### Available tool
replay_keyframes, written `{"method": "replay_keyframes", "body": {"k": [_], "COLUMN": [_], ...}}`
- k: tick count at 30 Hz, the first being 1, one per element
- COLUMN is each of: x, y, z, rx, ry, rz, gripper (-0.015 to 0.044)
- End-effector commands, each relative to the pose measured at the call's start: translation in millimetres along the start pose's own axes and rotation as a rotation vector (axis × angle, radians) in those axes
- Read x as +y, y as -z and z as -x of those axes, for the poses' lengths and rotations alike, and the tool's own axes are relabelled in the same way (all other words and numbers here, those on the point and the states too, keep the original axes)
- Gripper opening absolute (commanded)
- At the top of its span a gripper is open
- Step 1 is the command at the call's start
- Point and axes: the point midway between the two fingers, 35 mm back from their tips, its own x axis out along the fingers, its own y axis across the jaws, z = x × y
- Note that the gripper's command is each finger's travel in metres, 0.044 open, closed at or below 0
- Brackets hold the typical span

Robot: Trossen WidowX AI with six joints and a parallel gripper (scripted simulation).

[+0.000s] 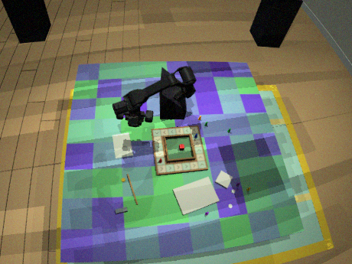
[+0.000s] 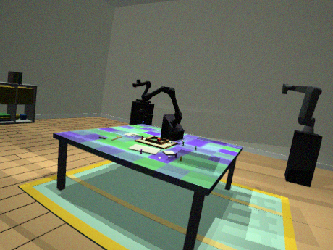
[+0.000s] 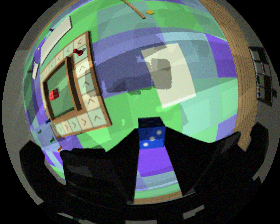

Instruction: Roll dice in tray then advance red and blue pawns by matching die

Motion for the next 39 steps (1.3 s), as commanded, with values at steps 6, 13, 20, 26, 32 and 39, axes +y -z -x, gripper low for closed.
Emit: {"method": "replay_keyframes", "body": {"k": [6, 13, 20, 26, 32, 39], "x": [25.4, 50.7, 77.0, 100.1, 120.3, 145.0], "y": [-14.9, -27.1, -36.7, -42.7, -56.3, -72.3], "z": [4.1, 1.6, -2.4, -6.8, -11.0, -16.7], "rx": [0.002, -0.004, -0.01, -0.014, -0.017, -0.019], "ry": [0.02, 0.028, 0.031, 0.03, 0.032, 0.03], "rz": [-0.173, -0.346, -0.518, -0.663, -0.79, -0.935], "gripper": [0.0, 0.0, 0.0, 0.0, 0.0, 0.0]}}
